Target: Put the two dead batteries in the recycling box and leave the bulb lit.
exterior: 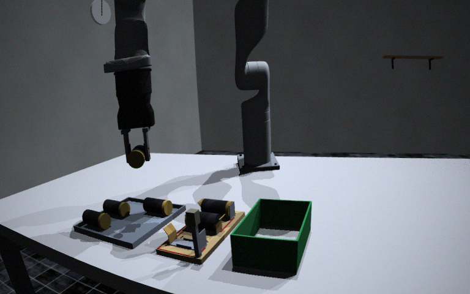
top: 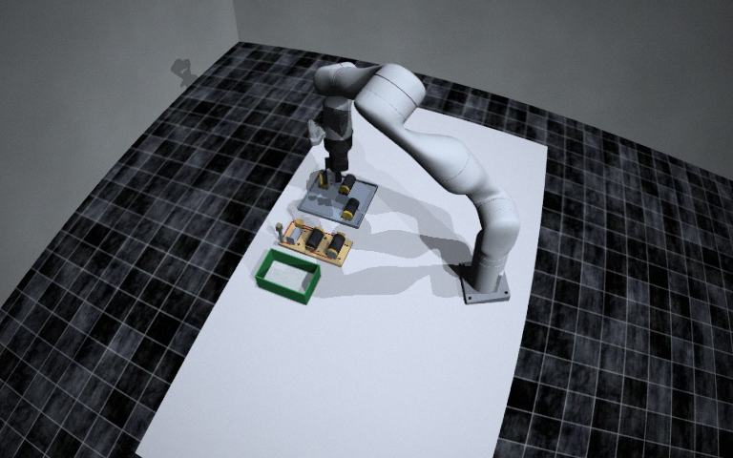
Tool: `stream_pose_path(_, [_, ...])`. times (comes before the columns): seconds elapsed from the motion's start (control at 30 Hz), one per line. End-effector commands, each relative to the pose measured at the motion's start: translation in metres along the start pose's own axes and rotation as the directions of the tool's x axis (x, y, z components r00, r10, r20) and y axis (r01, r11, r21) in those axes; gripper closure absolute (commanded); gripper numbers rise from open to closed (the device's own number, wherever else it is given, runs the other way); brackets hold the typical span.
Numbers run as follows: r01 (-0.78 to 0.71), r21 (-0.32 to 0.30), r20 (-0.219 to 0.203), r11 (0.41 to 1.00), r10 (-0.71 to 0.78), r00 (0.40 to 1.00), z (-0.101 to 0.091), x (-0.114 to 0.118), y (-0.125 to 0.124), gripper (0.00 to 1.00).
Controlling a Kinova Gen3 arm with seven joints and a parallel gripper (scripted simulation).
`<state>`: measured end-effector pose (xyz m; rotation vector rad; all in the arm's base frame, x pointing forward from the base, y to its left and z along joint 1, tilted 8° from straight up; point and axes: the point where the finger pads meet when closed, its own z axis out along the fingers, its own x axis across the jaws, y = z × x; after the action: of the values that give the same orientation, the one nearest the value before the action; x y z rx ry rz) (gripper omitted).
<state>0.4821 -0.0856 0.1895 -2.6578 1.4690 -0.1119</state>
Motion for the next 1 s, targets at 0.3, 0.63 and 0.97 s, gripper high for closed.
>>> stream_pose_path(0.3, [0.164, 0.005, -0.002, 0.987, -0.164, 0.987, -0.002, 0.0029, 0.001, 0.43])
stream_pose_path(0.63, [0.332, 0.004, -0.003, 0.943, -0.332, 0.943, -0.002, 0.0029, 0.0009, 0.43])
stream_pose_path(0.97, [0.45, 0.004, -0.004, 0.893, -0.45, 0.893, -0.002, 0.0029, 0.001, 0.43])
